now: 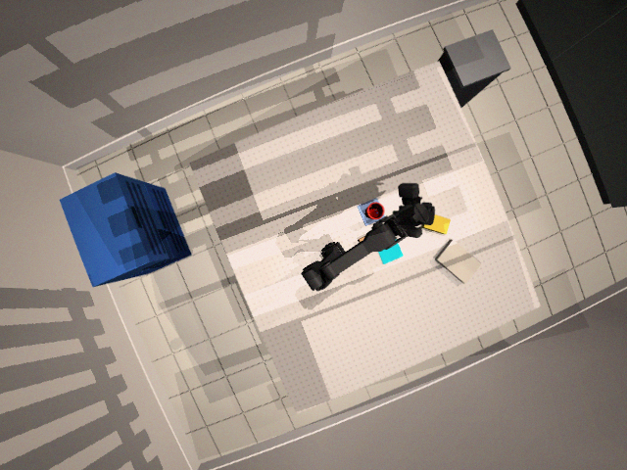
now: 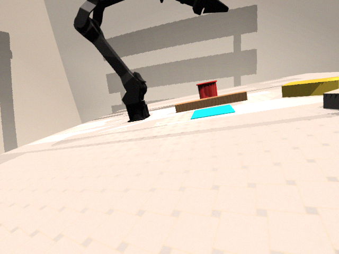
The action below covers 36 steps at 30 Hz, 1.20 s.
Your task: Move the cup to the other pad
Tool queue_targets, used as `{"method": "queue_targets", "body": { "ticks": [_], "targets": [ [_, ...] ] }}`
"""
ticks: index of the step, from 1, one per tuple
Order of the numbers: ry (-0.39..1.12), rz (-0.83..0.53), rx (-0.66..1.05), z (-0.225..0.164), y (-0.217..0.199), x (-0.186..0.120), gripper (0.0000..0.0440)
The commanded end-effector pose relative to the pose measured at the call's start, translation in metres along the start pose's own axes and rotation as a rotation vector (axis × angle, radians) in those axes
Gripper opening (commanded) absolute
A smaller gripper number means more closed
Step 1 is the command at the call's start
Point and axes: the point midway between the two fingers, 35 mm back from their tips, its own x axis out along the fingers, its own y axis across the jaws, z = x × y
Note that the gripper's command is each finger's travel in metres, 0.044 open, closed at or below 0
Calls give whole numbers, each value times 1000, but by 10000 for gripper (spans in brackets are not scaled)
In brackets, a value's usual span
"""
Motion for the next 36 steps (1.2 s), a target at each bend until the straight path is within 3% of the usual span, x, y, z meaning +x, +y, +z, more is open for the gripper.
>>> {"method": "queue_targets", "body": {
  "ticks": [1, 21, 36],
  "targets": [
    [45, -9, 44, -3, 4, 3, 120],
    [310, -172, 255, -38, 6, 10, 114],
    [492, -368, 304, -75, -13, 15, 124]
  ]
}}
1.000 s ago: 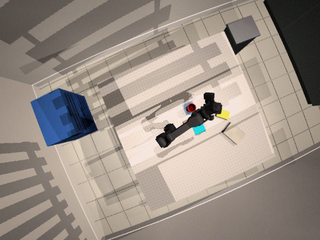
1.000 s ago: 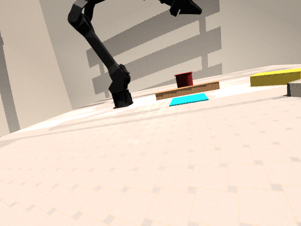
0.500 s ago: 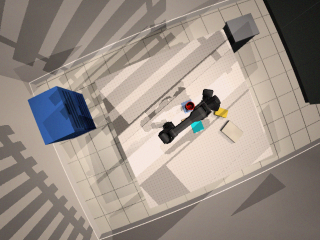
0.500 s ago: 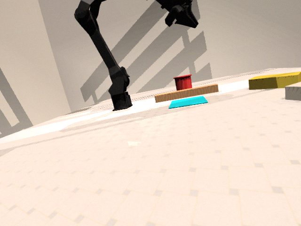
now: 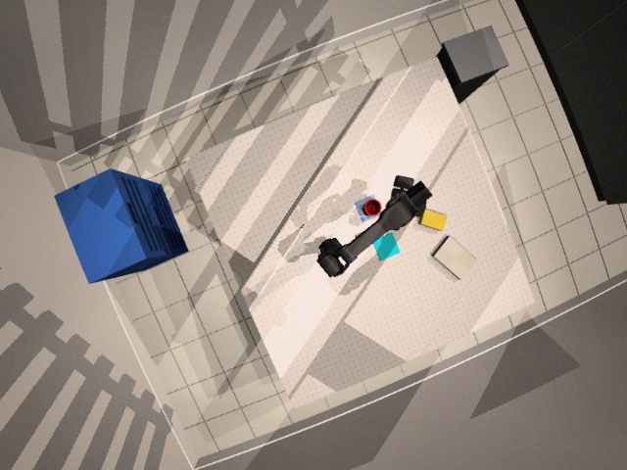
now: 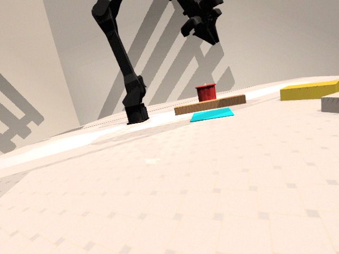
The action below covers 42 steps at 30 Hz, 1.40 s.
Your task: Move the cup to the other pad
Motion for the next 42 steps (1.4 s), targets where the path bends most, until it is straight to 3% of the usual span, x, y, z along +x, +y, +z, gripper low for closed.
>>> {"method": "queue_targets", "body": {
  "ticks": [1, 23, 42],
  "targets": [
    [29, -50, 13, -3, -5, 7, 125],
    [221, -364, 44, -38, -50, 41, 145],
    [273, -512, 62, -63, -78, 81, 170]
  ]
}}
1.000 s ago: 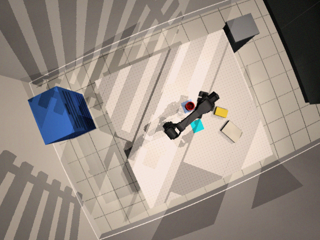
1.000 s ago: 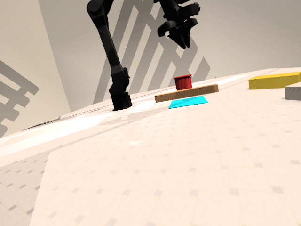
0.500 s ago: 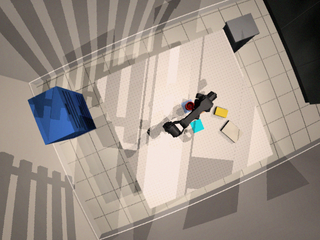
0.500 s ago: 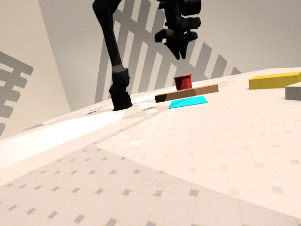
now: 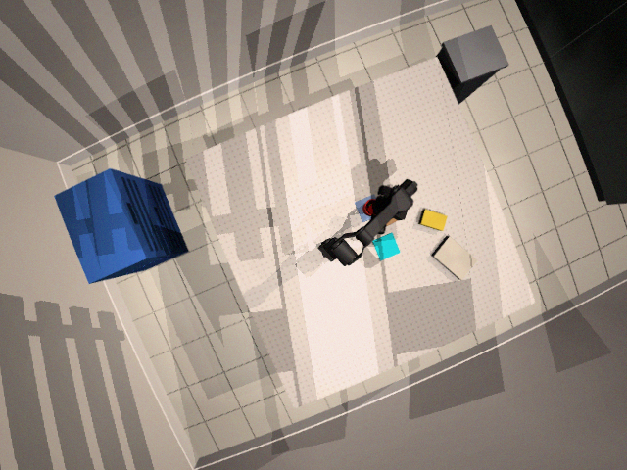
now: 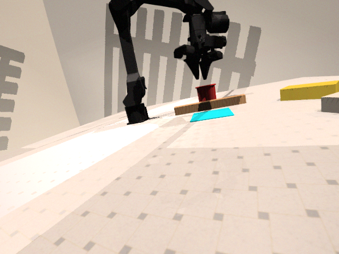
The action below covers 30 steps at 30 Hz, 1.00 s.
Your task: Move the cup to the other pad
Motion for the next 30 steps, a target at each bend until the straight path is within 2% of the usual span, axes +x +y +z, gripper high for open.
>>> {"method": "queue_targets", "body": {
  "ticks": [1, 20, 26, 28, 30],
  "targets": [
    [7, -30, 5, -2, -1, 12, 171],
    [28, -79, -73, -10, 0, 72, 167],
    [17, -73, -123, -9, -1, 83, 27],
    [11, -68, -129, -8, -1, 82, 5],
    [8, -59, -129, -8, -1, 80, 4]
  ]
}}
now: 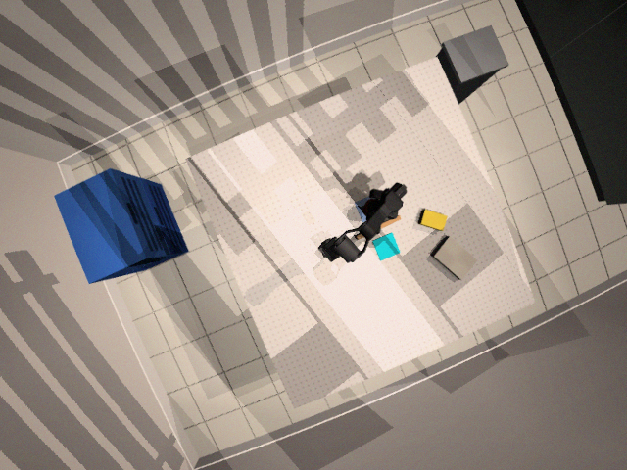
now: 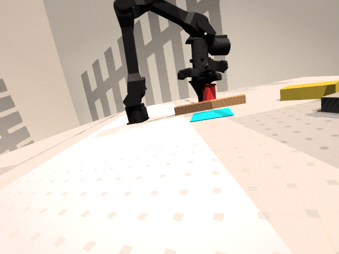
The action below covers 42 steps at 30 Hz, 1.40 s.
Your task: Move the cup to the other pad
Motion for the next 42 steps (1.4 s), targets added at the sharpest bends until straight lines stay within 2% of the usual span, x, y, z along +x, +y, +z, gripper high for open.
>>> {"method": "queue_targets", "body": {
  "ticks": [1, 14, 24, 32, 42],
  "targets": [
    [6, -17, -13, -2, -5, 4, 4],
    [-16, 40, 38, 3, -8, -20, 0],
    [-38, 101, 130, 10, -17, -52, 0],
    [-68, 147, 205, 22, -26, -73, 0],
    [-123, 196, 293, 47, -40, -85, 0]
  ]
}}
